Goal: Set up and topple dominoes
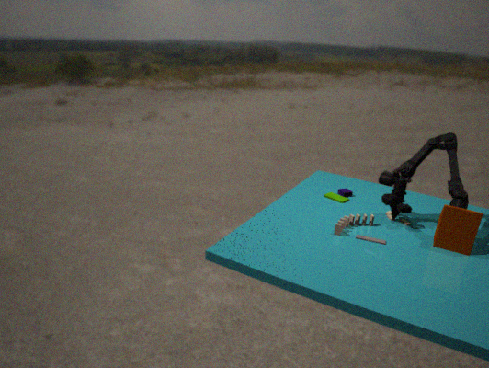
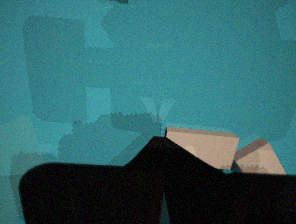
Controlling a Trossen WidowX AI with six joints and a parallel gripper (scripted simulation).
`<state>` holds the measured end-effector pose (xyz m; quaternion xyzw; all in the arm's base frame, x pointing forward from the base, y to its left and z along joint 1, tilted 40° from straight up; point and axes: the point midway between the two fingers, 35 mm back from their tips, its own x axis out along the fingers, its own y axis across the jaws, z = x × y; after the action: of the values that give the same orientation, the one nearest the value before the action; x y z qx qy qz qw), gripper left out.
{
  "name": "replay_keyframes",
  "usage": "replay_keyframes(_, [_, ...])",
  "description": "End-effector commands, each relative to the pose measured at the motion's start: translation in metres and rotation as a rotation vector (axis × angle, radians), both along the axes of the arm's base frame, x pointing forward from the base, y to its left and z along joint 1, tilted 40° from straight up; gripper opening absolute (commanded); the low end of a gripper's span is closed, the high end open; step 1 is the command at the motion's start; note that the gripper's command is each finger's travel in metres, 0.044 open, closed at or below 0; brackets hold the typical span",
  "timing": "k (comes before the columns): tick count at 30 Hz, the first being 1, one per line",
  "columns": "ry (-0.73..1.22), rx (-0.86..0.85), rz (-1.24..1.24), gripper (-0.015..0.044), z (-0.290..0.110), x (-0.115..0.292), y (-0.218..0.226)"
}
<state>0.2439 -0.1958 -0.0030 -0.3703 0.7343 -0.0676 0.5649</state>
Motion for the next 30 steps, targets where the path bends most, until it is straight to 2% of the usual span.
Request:
replay_keyframes(1, [-0.017, -0.011, 0.01, 0.0, 0.026, 0.013, 0.012])
replay_keyframes(5, [-0.017, -0.026, -0.001, 0.0, 0.057, 0.013, 0.028])
replay_keyframes(9, [-0.017, -0.029, -0.003, 0.0, 0.063, 0.012, 0.03])
replay_keyframes(12, [-0.107, -0.04, -0.112, 0.0079, 0.064, 0.013, 0.028])
replay_keyframes(25, [-0.926, -0.142, -1.113, 0.042, 0.078, 0.022, 0.012])
replay_keyframes(26, [-0.975, -0.148, -1.174, 0.044, 0.078, 0.022, 0.011])
replay_keyframes(30, [-1.015, -0.153, -1.223, 0.044, 0.079, 0.022, 0.01])
